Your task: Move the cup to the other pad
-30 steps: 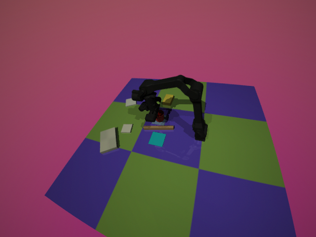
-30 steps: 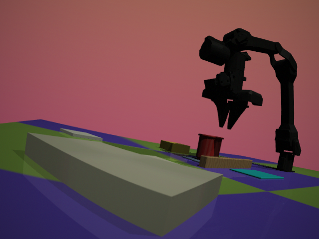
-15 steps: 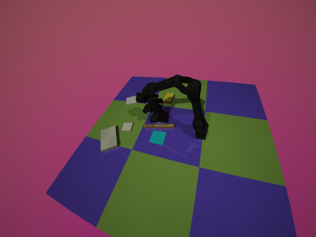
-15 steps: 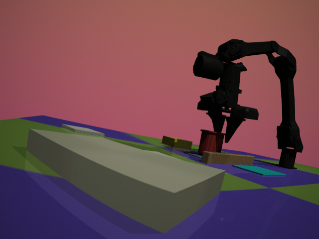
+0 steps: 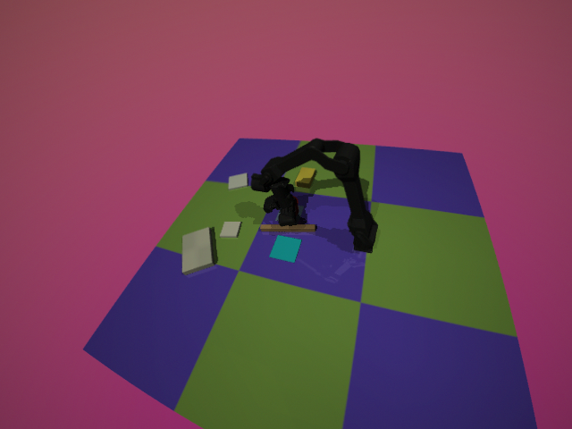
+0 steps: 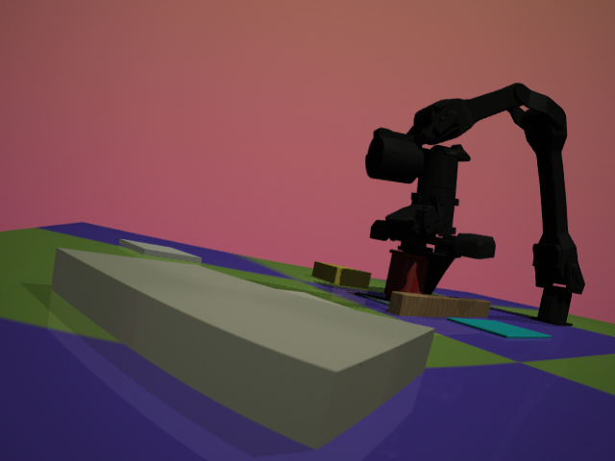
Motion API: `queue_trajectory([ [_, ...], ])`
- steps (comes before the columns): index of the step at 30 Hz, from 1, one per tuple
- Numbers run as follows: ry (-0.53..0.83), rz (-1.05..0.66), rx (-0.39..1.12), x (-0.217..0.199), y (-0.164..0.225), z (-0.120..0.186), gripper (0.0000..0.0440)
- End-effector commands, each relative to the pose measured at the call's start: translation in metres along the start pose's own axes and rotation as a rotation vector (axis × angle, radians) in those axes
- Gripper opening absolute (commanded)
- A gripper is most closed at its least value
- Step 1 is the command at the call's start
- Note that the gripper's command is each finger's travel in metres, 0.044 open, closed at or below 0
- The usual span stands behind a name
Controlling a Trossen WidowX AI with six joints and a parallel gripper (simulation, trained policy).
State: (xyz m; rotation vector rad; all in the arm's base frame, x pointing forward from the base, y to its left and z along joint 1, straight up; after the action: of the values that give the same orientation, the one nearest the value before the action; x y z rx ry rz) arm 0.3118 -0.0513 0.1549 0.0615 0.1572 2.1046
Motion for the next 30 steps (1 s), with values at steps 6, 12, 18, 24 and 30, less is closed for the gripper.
queue_trajectory([
  [6,-0.006,0.104,-0.013,0.001,0.003,0.01,0.0],
  [12,0.003,0.155,-0.034,0.004,0.004,0.027,0.0],
  [18,0.016,0.187,-0.06,0.01,0.004,0.045,0.0],
  [24,0.033,0.214,-0.085,0.02,-0.001,0.06,0.0],
  [30,0.051,0.244,-0.114,0.033,-0.009,0.07,0.0],
])
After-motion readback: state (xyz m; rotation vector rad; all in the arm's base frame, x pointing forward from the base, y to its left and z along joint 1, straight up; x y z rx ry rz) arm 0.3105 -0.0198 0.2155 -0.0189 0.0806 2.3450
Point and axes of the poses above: the point midway between the two fingers, 35 mm back from their tips, its own z axis back along the fingers, its own x axis across the jaws, y = z × x, the point moved 10 cm from there along z, back along the fingers, and after that the axes turned 12 degrees about z, right-handed, at the moved point
